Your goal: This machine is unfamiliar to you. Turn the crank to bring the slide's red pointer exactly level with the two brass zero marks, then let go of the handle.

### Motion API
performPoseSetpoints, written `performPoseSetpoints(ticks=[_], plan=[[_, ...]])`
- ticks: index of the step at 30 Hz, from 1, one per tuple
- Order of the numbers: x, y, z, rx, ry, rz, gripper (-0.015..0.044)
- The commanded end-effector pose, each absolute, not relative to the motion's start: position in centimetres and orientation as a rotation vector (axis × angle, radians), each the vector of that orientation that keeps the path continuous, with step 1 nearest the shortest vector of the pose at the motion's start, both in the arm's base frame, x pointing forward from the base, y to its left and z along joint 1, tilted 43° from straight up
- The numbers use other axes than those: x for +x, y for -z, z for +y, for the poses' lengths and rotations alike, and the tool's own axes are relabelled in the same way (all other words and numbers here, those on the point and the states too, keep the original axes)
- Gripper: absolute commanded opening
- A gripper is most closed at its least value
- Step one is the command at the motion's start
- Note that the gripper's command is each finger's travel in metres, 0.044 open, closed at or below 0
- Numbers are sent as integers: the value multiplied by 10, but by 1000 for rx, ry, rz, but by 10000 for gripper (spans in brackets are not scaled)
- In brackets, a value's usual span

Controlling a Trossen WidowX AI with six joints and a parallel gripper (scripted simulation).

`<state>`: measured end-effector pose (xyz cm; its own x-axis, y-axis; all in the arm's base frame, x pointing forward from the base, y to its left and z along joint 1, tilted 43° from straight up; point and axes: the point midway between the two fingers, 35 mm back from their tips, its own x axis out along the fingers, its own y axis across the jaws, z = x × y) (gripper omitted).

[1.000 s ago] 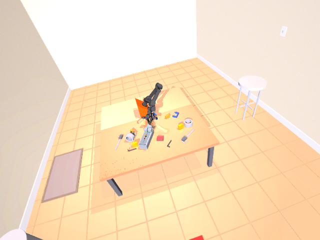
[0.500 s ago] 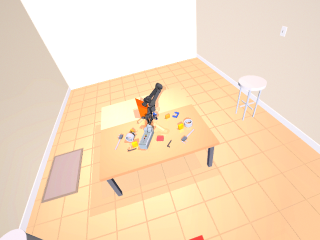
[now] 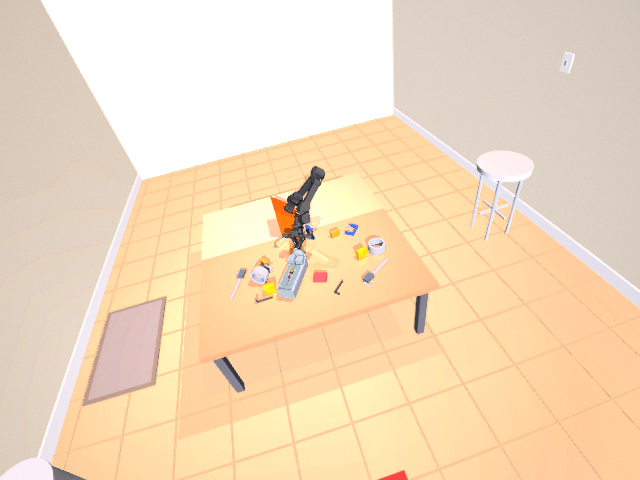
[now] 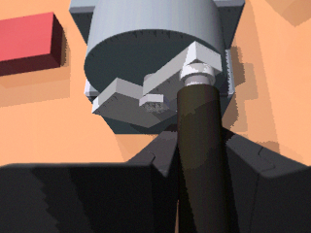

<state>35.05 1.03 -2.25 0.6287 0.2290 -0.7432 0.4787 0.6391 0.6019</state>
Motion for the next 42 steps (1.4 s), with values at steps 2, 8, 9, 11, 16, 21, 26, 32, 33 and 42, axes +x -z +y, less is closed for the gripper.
performPoseSetpoints(ticks=[2, 8, 9, 11, 16, 21, 26, 32, 33, 42], plan=[[347, 32, 10, 891, 184, 927, 0], [346, 35, 11, 892, 184, 927, 0], [346, 35, 11, 892, 184, 927, 0], [346, 37, 12, 892, 184, 927, 0], [345, 41, 14, 892, 184, 927, 0], [345, 46, 17, 892, 184, 927, 0], [345, 51, 23, 892, 184, 927, 0], [347, 56, 32, 893, 184, 927, 0], [348, 56, 34, 893, 183, 927, 0], [352, 58, 46, 893, 183, 928, 0]])
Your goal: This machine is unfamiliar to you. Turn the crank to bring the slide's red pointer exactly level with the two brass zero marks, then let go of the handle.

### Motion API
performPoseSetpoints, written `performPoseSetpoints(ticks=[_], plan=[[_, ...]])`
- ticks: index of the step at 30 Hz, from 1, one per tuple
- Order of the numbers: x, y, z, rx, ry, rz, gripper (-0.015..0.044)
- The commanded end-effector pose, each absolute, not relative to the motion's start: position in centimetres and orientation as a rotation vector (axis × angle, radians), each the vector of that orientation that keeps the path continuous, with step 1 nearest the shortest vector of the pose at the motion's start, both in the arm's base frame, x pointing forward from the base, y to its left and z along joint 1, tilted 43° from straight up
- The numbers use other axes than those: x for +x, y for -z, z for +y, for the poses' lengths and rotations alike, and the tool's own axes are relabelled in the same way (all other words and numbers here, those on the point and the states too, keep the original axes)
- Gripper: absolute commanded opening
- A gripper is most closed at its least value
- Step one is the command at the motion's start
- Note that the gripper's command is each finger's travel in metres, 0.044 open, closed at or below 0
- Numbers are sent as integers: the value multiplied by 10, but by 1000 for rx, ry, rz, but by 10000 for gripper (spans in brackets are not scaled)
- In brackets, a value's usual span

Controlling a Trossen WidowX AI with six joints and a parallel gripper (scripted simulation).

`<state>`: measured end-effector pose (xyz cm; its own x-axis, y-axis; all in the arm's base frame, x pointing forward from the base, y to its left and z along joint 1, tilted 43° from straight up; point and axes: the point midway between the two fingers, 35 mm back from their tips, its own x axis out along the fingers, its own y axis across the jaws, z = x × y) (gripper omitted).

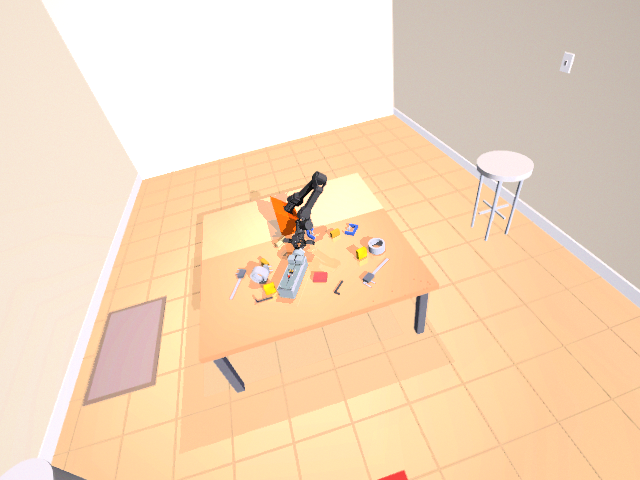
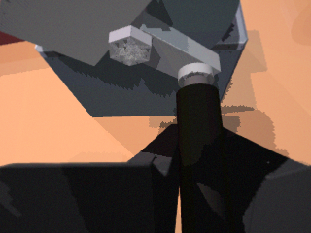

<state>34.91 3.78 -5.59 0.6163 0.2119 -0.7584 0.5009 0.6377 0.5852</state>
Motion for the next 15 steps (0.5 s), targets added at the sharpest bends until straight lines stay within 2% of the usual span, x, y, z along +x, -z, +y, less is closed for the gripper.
performPoseSetpoints(ticks=[1, 15], plan=[[352, 58, 47, 893, 183, 928, 0], [359, 54, 58, 894, 183, 928, 0]])
